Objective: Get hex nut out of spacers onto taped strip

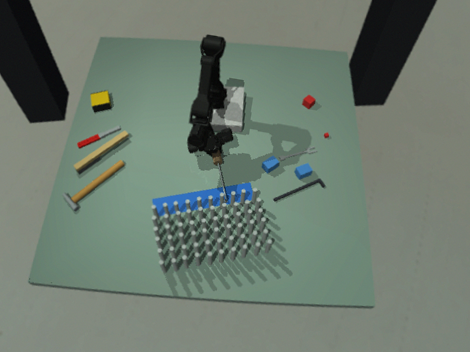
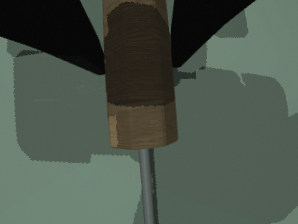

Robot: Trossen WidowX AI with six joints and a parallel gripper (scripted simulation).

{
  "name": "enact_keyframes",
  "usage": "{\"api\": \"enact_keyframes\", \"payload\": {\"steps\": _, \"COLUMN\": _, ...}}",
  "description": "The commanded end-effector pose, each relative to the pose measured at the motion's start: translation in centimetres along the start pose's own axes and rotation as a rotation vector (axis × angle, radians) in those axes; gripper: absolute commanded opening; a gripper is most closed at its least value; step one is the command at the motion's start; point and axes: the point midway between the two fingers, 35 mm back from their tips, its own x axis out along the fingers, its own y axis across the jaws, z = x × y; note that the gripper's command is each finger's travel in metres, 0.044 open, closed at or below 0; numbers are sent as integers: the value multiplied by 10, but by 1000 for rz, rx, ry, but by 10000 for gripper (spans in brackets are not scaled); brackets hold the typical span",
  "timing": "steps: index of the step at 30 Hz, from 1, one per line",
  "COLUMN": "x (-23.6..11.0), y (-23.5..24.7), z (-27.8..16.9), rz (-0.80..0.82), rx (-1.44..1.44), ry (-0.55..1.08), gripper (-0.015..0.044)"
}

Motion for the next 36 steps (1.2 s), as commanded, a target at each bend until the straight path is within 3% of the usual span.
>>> {"api": "enact_keyframes", "payload": {"steps": 1, "x": -5, "y": 1, "z": 6, "rz": 0, "rx": -10, "ry": -17, "gripper": 0}}
{"api": "enact_keyframes", "payload": {"steps": 16, "x": -15, "y": 2, "z": 9, "rz": 0, "rx": -9, "ry": -18, "gripper": 0}}
{"api": "enact_keyframes", "payload": {"steps": 28, "x": -30, "y": 5, "z": -28, "rz": 0, "rx": -10, "ry": -15, "gripper": 0}}
{"api": "enact_keyframes", "payload": {"steps": 36, "x": -52, "y": 8, "z": -15, "rz": -1, "rx": -10, "ry": -16, "gripper": 0}}
